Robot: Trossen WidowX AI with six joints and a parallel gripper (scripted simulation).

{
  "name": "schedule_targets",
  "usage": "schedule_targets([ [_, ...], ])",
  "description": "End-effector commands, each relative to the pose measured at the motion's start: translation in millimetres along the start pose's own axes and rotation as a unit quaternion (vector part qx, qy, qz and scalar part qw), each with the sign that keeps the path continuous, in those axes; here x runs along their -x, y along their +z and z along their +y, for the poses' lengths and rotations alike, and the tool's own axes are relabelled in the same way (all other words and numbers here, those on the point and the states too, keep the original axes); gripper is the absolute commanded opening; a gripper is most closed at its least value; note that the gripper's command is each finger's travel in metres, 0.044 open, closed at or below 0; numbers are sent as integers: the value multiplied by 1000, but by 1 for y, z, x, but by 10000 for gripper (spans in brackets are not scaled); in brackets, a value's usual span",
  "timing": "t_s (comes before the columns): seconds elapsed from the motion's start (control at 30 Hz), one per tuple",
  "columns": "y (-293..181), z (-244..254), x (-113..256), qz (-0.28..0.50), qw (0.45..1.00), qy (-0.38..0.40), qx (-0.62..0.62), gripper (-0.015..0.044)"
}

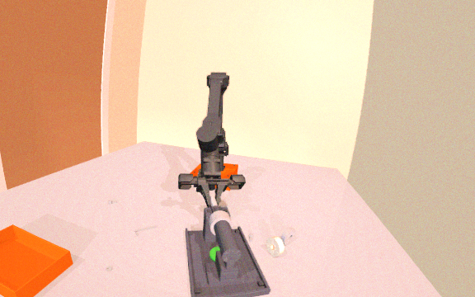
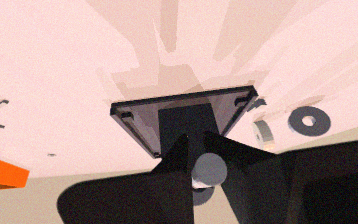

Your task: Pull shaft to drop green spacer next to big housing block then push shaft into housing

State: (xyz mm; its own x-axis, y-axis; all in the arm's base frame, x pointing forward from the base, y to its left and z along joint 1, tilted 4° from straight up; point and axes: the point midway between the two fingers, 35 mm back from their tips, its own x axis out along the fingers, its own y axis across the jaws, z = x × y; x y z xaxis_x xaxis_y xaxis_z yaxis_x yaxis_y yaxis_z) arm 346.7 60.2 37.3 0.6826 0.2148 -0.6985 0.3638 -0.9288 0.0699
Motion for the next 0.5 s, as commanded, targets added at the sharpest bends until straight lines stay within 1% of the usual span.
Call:
schedule_targets([
  [0.0, -4, 0, -1, 3, 1000, 0, -1, 0],
  [0.47, -7, 0, -4, 3, 1000, 0, -1, 0],
])
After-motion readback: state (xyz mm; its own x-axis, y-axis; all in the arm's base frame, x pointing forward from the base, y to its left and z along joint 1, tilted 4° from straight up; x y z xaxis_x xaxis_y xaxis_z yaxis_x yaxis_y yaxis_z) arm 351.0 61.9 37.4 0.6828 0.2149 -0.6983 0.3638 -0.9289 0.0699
